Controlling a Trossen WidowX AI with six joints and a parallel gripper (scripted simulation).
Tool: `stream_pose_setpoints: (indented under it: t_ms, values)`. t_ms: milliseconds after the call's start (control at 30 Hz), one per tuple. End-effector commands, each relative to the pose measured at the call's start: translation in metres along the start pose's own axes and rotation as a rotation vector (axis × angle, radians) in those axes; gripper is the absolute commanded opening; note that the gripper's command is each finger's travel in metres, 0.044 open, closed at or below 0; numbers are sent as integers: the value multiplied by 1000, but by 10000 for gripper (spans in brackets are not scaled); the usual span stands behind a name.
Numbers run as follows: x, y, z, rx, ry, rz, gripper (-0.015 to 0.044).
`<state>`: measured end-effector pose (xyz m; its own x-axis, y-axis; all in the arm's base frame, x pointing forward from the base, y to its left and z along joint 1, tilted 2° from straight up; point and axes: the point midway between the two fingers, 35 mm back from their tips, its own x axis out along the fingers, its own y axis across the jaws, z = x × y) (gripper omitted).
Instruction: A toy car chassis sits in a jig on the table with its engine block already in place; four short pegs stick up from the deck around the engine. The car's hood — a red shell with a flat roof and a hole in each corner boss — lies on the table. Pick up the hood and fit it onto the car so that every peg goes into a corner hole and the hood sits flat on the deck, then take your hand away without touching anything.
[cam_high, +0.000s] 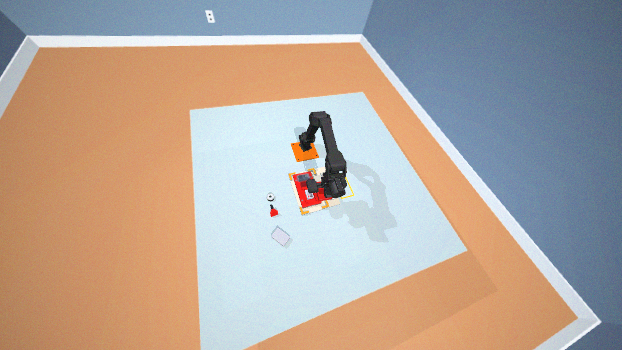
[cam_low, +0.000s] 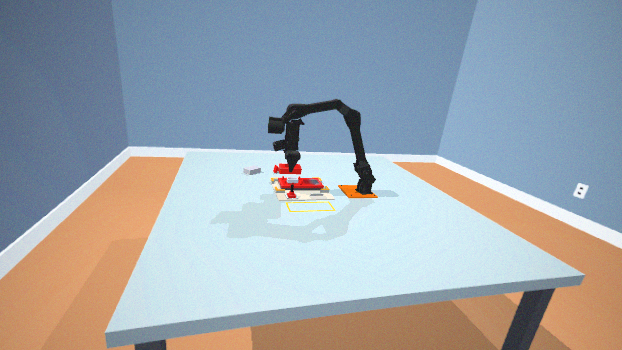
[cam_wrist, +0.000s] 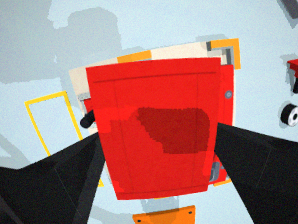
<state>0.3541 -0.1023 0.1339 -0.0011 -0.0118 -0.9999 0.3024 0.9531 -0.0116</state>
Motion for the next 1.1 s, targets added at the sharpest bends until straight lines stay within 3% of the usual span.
stream_pose_setpoints:
  t_ms: [0, 267, 1067]
  values:
    - [-3, -22, -7, -32, -9, -7, 0]
    - [-3, -59, -22, -90, -10, -8, 0]
    - [47, -60, -24, -92, -10, -8, 0]
